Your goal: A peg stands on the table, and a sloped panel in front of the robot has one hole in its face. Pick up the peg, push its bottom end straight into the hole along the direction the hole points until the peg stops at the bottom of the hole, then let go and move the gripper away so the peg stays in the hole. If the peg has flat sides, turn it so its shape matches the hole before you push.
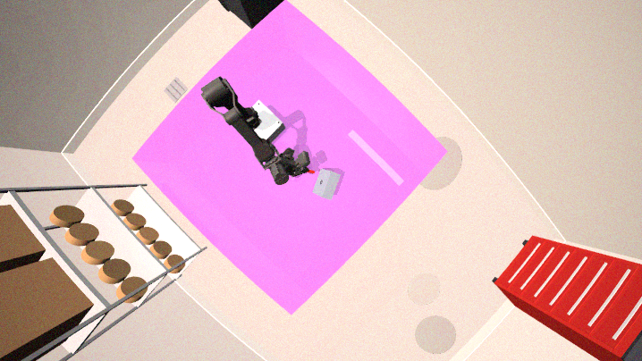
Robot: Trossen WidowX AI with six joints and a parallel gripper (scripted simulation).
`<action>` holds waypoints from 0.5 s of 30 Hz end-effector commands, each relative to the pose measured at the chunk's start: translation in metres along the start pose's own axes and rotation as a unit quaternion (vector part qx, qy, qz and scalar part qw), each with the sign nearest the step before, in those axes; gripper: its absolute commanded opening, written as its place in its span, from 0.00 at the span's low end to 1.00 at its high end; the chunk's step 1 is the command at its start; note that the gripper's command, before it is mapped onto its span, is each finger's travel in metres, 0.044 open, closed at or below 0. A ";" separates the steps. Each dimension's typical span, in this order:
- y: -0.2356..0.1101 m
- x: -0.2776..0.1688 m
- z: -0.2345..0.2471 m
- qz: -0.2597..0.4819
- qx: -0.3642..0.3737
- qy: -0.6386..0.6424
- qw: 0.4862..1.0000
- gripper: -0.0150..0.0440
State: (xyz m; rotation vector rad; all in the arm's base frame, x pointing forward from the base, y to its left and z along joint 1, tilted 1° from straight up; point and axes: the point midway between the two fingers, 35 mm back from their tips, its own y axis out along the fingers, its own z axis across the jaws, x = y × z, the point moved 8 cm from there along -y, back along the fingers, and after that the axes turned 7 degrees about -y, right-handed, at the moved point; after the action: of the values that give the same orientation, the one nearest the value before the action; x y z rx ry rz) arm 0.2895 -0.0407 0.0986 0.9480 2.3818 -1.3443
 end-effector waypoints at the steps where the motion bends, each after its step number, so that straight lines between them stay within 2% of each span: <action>1: -0.004 0.000 0.003 0.014 -0.008 -0.006 1.000 0.25; 15: -0.014 0.004 0.015 0.054 -0.026 -0.015 0.998 0.25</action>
State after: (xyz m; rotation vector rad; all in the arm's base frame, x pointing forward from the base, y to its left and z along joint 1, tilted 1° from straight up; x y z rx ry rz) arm 0.2785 -0.0542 0.0972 1.0110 2.3190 -1.2615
